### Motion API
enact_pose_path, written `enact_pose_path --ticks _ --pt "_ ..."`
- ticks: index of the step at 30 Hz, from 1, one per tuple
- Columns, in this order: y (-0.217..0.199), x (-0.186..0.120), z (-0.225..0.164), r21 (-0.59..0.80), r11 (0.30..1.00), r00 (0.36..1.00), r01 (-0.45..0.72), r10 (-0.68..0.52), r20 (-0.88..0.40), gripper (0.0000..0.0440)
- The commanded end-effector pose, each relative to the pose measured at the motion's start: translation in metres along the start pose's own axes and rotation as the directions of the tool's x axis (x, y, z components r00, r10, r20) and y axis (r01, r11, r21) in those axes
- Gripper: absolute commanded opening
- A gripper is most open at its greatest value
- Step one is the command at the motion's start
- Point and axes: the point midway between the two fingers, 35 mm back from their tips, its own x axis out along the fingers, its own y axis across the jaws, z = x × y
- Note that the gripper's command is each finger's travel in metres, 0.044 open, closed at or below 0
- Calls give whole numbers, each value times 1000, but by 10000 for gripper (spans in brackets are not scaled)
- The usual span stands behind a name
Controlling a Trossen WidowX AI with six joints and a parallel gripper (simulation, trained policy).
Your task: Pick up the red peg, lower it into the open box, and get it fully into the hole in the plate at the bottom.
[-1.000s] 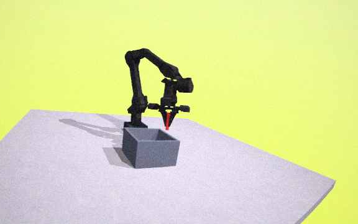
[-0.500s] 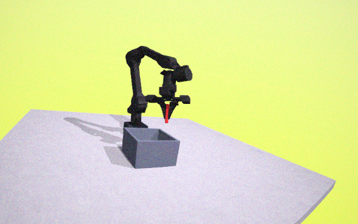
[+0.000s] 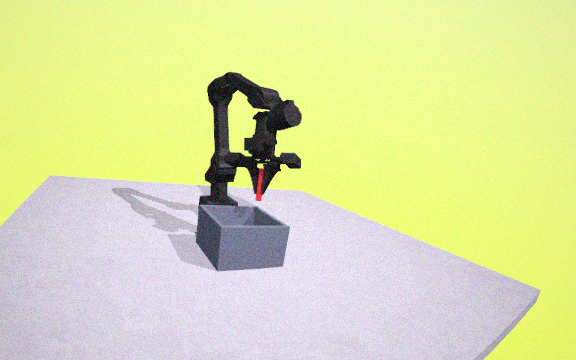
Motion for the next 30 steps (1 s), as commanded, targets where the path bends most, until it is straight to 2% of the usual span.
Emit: enact_pose_path --ticks 1,17,30 --pt "0 6 15 25 1000 1000 -2 2 9 0" --pt "-6 37 57 120 993 1000 9 -11 15 8" --pt "-11 70 64 137 989 998 49 -43 -45 3"
